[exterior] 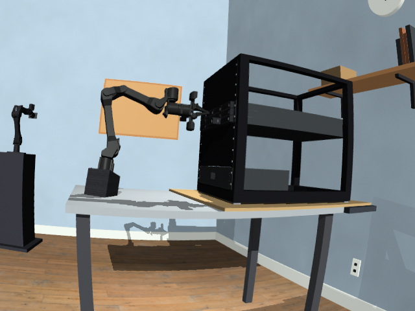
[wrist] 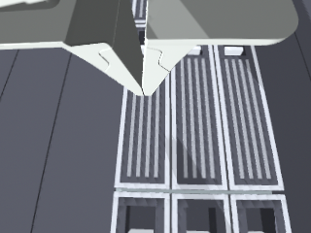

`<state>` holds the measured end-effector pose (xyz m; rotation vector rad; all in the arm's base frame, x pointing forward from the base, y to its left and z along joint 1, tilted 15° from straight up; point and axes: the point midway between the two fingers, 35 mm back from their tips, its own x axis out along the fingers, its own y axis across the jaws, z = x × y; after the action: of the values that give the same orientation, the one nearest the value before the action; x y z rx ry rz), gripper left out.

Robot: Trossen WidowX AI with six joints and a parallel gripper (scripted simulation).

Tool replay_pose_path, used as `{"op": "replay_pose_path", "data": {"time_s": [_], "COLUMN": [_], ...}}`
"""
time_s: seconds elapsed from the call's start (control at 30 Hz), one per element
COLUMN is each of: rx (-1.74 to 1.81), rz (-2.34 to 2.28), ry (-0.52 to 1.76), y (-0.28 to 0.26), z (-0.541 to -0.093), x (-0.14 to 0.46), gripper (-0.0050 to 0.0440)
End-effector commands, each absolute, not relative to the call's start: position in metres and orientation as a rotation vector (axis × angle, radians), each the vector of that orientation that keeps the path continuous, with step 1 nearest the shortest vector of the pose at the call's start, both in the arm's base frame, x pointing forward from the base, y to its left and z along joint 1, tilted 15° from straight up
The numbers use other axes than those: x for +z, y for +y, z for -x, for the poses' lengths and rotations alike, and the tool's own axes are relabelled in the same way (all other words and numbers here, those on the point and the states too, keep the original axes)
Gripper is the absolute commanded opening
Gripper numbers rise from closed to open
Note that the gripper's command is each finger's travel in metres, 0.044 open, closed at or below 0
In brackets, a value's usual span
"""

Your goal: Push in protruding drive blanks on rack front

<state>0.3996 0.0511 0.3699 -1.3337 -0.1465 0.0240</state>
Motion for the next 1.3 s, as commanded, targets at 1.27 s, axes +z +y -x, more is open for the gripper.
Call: {"op": "replay_pose_path", "data": {"time_s": [1.27], "rx": [0.007], "rz": [1.329], "ry": [-0.168], "y": [0.0507], "z": [-0.4044], "x": [0.3819], "gripper": [-0.0050]}}
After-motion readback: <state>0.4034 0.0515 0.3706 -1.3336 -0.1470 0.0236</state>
